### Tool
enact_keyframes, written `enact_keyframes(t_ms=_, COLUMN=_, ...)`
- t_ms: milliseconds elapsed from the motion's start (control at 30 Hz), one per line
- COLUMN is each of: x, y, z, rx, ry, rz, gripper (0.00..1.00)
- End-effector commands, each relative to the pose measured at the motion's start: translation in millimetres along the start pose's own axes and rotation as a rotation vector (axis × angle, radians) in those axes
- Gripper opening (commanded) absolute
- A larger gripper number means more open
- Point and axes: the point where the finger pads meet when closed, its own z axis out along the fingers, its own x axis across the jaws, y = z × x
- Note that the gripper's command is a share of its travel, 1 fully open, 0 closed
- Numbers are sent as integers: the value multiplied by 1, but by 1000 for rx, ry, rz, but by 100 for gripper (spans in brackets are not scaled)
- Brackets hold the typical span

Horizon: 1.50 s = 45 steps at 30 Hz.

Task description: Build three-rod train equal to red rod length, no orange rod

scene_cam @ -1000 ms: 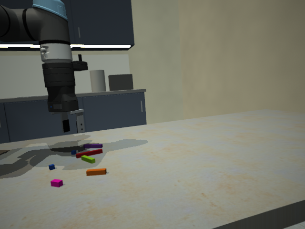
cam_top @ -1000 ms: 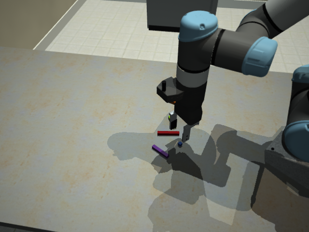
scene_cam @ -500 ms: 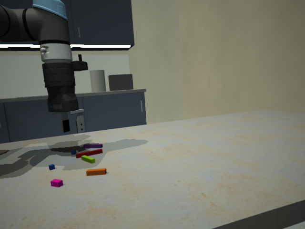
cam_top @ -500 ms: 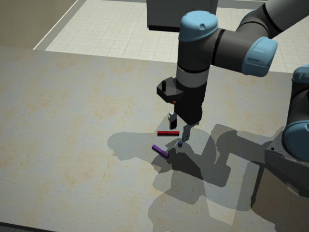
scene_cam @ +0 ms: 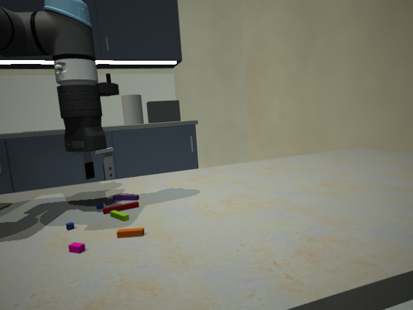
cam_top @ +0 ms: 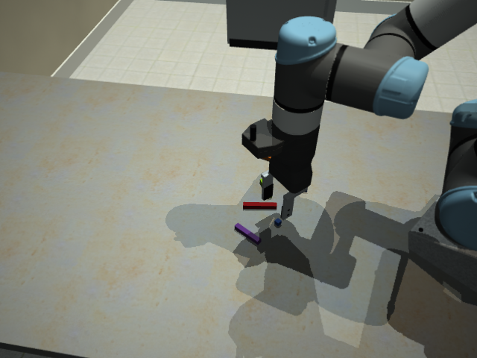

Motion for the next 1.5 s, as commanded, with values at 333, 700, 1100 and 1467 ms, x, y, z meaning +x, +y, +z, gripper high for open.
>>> enact_keyframes(t_ms=333, x=0, y=0, z=0, rx=1, ry=1, rz=0, gripper=100)
enact_keyframes(t_ms=700, x=0, y=0, z=0, rx=1, ry=1, rz=0, gripper=100)
enact_keyframes(t_ms=1100, x=0, y=0, z=0, rx=1, ry=1, rz=3, gripper=100)
enact_keyframes(t_ms=1467, x=1, y=-1, z=-1, rx=1, ry=1, rz=89, gripper=100)
